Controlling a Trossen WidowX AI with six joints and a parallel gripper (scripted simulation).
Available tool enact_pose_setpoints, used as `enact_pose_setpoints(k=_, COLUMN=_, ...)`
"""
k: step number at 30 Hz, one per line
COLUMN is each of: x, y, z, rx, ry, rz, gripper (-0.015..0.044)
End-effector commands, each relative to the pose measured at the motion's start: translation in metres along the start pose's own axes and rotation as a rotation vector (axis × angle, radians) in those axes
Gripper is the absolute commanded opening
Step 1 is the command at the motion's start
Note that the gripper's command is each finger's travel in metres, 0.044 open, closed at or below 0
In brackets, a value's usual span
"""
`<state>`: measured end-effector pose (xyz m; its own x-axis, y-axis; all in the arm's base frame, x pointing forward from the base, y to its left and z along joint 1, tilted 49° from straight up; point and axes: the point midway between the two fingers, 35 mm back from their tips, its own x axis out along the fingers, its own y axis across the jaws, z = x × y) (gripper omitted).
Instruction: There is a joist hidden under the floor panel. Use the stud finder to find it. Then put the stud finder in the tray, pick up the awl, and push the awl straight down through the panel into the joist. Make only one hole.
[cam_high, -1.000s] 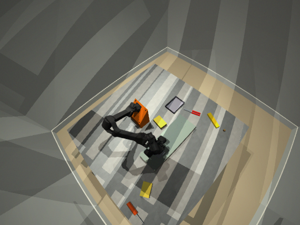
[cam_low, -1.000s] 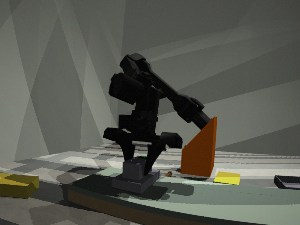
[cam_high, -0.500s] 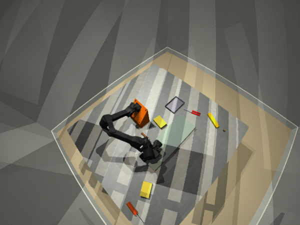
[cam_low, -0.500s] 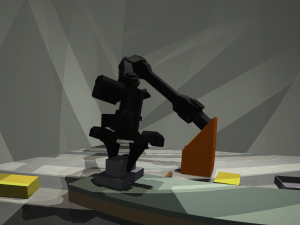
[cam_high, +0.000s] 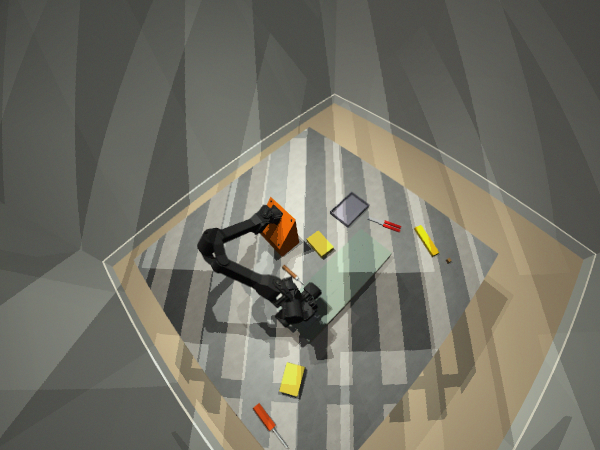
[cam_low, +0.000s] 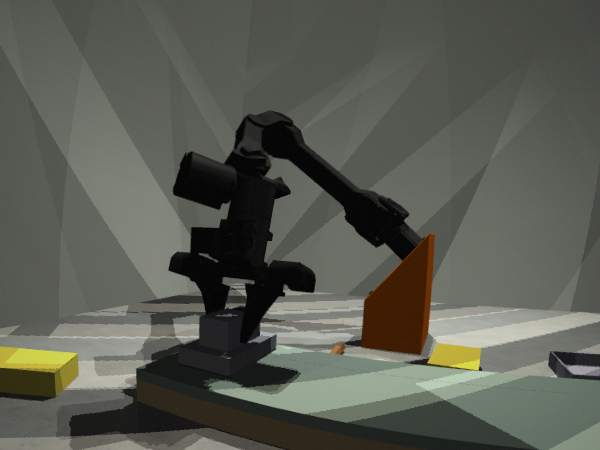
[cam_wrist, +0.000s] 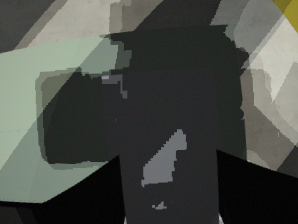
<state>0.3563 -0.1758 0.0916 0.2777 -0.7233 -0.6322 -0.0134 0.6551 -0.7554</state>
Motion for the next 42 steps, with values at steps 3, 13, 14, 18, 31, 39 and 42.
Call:
enact_pose_setpoints(k=3, x=-0.009, y=0.001, z=0.004, rx=0.001, ry=0.001, rz=0.003, gripper=0.0)
enact_pose_setpoints(k=13, x=-0.072, y=-0.002, z=0.024, rx=0.0, ry=0.003, rz=0.006, gripper=0.0)
enact_pose_setpoints(k=14, x=-0.079, y=-0.003, z=0.025, rx=0.0, ry=0.002, rz=0.005, gripper=0.0)
enact_pose_setpoints(k=18, x=-0.096, y=-0.004, z=0.027, rx=-0.002, ry=0.001, rz=0.002, gripper=0.0)
enact_pose_setpoints(k=31, x=-0.099, y=0.06, z=0.052, rx=-0.157, ry=-0.038, rz=0.094, gripper=0.0)
enact_pose_setpoints(k=39, x=-0.107, y=0.133, z=0.066, rx=-0.327, ry=-0.071, rz=0.185, gripper=0.0)
enact_pose_setpoints(k=42, x=-0.11, y=0.161, z=0.068, rx=-0.392, ry=-0.081, rz=0.216, gripper=0.0)
